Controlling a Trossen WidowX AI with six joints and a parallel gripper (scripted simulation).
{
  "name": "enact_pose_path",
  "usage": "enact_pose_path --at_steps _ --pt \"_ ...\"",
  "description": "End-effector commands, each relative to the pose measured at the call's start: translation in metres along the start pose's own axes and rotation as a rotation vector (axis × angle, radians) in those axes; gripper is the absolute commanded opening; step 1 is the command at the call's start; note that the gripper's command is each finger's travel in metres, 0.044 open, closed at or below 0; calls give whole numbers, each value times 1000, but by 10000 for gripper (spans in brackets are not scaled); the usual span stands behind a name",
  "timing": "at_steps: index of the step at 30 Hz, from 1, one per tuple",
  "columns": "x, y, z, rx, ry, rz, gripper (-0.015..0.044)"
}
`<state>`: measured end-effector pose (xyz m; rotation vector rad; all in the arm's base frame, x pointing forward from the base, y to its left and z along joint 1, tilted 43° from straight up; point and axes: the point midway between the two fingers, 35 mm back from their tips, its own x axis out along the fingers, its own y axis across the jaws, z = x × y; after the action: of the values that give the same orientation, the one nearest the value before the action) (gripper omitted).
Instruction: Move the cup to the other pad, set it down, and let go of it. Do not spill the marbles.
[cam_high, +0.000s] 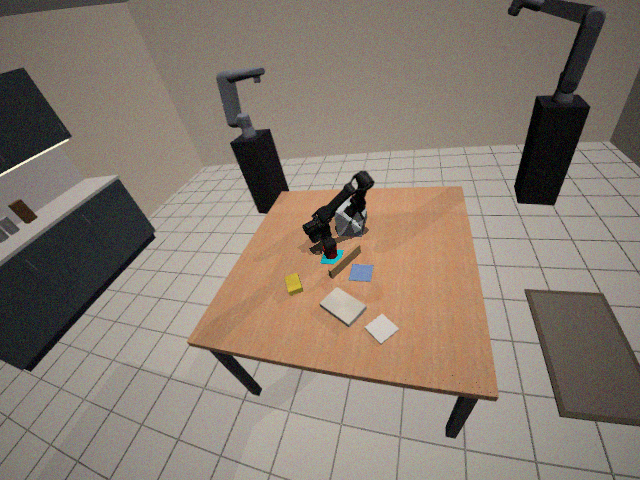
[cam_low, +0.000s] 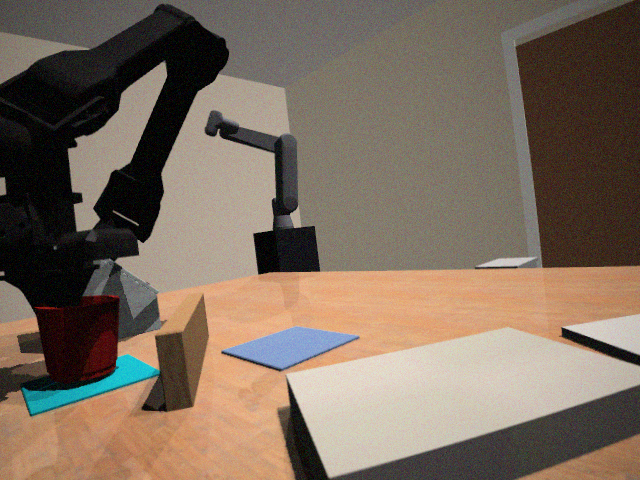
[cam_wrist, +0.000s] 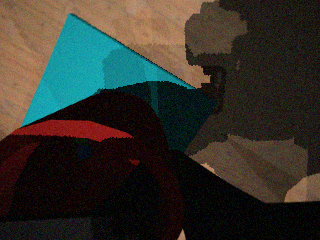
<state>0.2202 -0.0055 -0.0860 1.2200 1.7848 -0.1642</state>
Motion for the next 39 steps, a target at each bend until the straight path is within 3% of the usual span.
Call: enact_pose_path --at_steps 1,6,39 --pt "0 0 0 -1 0 0 0" --pt "0 0 0 -1 0 0 128" --pt "-37 1 3 6 2 1 128"
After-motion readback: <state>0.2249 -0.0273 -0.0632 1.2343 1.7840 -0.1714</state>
